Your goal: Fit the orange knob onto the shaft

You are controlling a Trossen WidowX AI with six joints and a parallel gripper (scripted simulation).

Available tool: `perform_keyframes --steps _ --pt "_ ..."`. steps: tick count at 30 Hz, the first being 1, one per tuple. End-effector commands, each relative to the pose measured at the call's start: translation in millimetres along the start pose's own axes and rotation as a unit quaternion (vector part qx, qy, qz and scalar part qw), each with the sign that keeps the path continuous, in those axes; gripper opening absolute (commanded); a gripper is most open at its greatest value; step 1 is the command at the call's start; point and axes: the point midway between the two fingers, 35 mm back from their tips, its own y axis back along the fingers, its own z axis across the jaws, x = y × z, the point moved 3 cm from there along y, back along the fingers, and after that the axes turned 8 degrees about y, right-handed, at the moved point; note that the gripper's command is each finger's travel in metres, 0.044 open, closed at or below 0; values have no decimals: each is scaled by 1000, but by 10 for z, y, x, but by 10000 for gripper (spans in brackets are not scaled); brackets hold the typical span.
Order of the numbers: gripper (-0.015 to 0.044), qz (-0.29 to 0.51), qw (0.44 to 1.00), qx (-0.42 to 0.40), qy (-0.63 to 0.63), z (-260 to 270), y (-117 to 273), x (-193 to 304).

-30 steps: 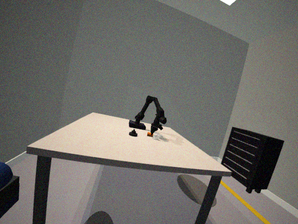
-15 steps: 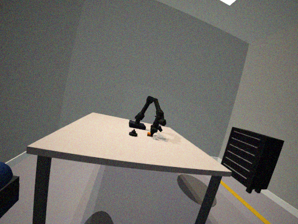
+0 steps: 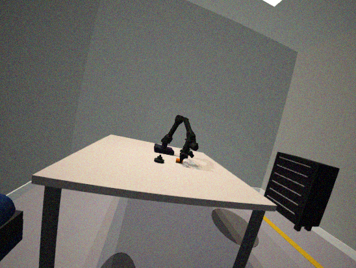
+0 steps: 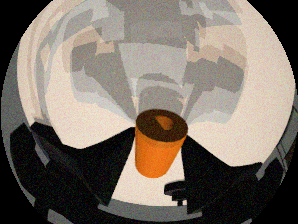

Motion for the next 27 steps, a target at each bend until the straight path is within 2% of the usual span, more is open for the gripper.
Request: perform_keyframes --steps 1,5,10,27 --pt "207 -2 1000 -1 -2 3 -5 -7" --pt "180 -2 1000 -1 -2 3 -5 -7" --pt "179 -10 1000 0 -1 4 2 10" --pt "179 -152 988 21 -1 36 64 271"
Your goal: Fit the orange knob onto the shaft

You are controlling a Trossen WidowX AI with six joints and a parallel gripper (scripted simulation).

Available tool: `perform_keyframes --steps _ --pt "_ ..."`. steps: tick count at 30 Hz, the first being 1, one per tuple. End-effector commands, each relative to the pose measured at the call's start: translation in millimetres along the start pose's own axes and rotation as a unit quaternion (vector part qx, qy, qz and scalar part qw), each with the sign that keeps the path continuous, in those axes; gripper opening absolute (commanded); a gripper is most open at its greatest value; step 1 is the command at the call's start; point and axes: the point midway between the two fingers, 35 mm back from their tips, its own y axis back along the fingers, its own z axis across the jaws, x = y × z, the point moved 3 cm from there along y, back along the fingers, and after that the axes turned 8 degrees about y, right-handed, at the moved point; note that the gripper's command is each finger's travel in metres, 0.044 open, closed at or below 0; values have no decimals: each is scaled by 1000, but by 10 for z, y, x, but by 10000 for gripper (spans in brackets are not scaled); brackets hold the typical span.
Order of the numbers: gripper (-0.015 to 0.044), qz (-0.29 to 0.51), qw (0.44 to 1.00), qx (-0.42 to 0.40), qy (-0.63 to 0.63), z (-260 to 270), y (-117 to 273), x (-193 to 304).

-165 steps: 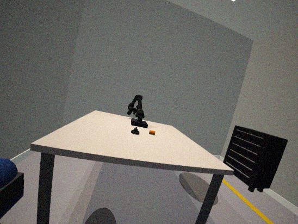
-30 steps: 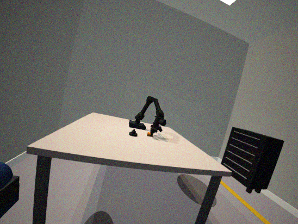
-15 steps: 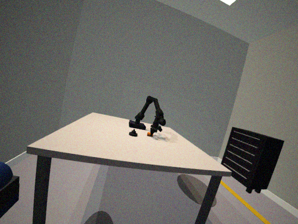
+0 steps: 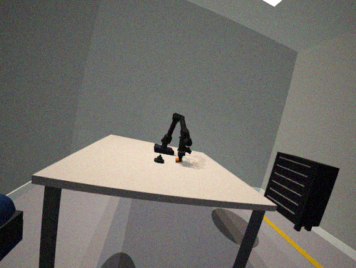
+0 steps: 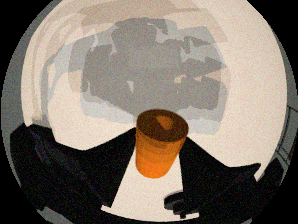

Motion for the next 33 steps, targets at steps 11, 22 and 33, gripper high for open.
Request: perform_keyframes --steps 11,22,33 --pt "179 -109 994 17 1 28 59 198" --pt "179 -196 980 29 1 51 71 363" --pt "179 -287 957 41 1 77 52 537"
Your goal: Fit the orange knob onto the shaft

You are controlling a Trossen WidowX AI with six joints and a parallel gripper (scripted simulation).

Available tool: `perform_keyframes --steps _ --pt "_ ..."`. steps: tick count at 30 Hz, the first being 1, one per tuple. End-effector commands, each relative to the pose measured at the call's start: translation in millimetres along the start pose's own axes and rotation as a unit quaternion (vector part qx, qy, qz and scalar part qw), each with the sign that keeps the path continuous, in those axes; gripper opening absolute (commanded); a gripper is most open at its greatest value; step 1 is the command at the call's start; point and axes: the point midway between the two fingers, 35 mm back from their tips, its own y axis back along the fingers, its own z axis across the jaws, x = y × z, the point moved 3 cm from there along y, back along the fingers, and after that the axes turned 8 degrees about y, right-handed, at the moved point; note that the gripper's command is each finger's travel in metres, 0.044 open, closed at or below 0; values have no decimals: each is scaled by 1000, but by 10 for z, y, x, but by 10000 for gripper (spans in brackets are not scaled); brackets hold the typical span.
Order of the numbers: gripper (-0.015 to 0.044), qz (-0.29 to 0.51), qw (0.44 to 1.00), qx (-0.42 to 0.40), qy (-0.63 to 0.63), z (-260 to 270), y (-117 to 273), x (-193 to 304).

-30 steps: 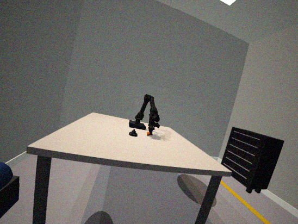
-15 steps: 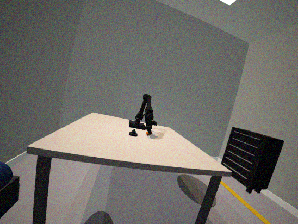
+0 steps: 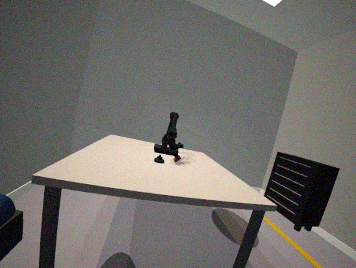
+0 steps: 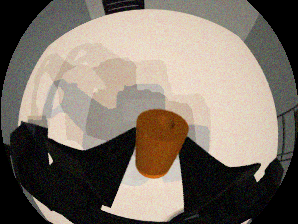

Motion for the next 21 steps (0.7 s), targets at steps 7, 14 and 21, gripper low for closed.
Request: perform_keyframes --steps 7,14,21 --pt "179 -81 997 11 0 26 42 145" --pt "179 -141 990 19 0 44 61 254" --pt "179 -199 980 27 0 64 67 364"
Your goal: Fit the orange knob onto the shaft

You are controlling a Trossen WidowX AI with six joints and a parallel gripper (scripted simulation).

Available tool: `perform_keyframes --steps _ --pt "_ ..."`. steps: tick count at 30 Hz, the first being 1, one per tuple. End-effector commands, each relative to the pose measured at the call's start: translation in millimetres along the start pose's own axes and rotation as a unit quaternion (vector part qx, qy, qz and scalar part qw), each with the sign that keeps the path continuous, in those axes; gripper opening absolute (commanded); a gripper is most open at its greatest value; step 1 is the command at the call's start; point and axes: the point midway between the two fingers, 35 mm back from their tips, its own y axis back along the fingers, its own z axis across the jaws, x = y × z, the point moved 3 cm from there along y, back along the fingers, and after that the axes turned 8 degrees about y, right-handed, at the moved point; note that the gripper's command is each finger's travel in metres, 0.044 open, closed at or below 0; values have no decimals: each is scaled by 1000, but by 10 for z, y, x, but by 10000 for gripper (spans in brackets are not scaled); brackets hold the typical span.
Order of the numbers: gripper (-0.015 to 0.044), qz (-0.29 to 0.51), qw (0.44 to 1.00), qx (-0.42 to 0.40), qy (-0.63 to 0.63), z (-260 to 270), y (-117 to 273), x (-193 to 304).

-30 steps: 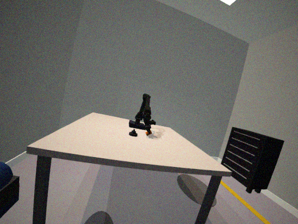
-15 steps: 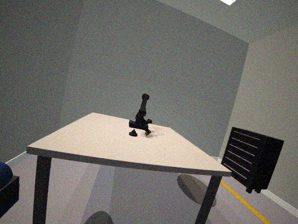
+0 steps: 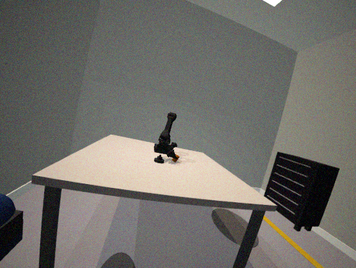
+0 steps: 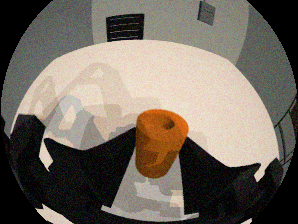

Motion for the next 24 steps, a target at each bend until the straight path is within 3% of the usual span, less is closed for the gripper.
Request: perform_keyframes --steps 1,5,8,24 --pt "179 -32 999 5 -2 9 19 54" --pt "179 -12 1000 3 -2 4 27 31" --pt "258 -20 1000 4 -2 4 17 31" --pt "260 -20 1000 4 -2 4 17 31"
